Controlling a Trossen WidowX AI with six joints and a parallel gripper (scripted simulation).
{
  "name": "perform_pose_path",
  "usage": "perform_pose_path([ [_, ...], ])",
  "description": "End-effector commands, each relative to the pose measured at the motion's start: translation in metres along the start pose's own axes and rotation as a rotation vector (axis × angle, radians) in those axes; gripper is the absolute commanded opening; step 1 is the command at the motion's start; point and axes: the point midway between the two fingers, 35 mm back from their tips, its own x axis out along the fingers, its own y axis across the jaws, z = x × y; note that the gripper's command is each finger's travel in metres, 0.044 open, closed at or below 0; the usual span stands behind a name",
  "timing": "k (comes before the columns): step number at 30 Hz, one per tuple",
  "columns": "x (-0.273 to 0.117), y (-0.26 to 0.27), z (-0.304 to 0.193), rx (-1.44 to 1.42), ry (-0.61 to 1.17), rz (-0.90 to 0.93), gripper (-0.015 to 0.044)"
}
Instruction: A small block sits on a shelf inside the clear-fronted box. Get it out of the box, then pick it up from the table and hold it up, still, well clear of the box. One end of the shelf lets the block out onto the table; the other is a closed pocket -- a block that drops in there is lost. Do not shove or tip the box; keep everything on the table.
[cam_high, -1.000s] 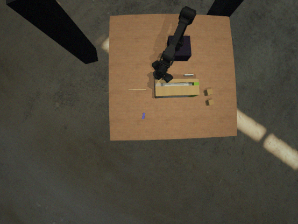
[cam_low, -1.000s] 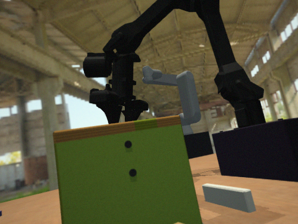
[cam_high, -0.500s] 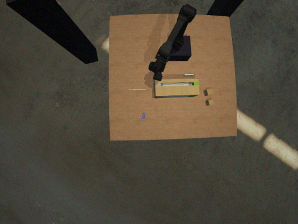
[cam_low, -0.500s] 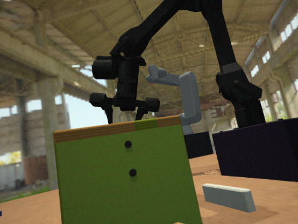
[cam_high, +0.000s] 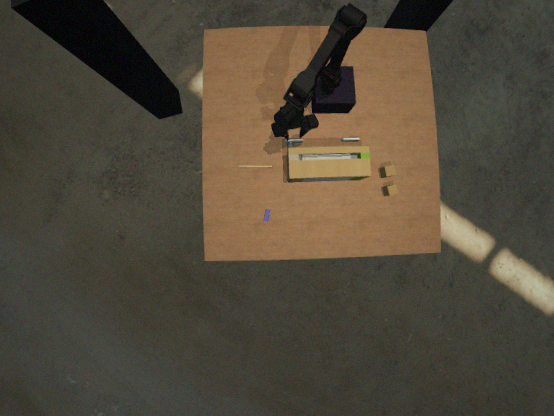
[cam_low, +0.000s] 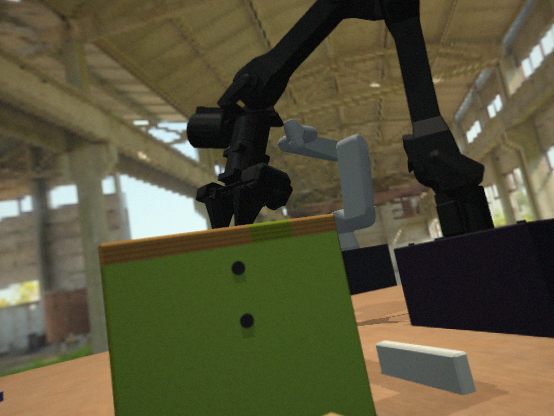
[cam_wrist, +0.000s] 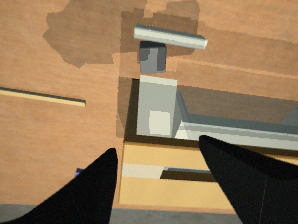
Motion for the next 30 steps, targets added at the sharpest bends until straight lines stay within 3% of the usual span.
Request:
perform_pose_path([
  [1, -0.007, 0.002, -0.001, 0.258, 0.05, 0.003, 0.0285],
  [9, -0.005, 0.002, 0.0, 0.258, 0.05, 0.003, 0.0285],
  [16, 0.08, -0.003, 0.029, 0.258, 0.049, 0.003, 0.0285],
  [30, 0.092, -0.004, 0.034, 0.258, 0.049, 0.002, 0.0285],
])
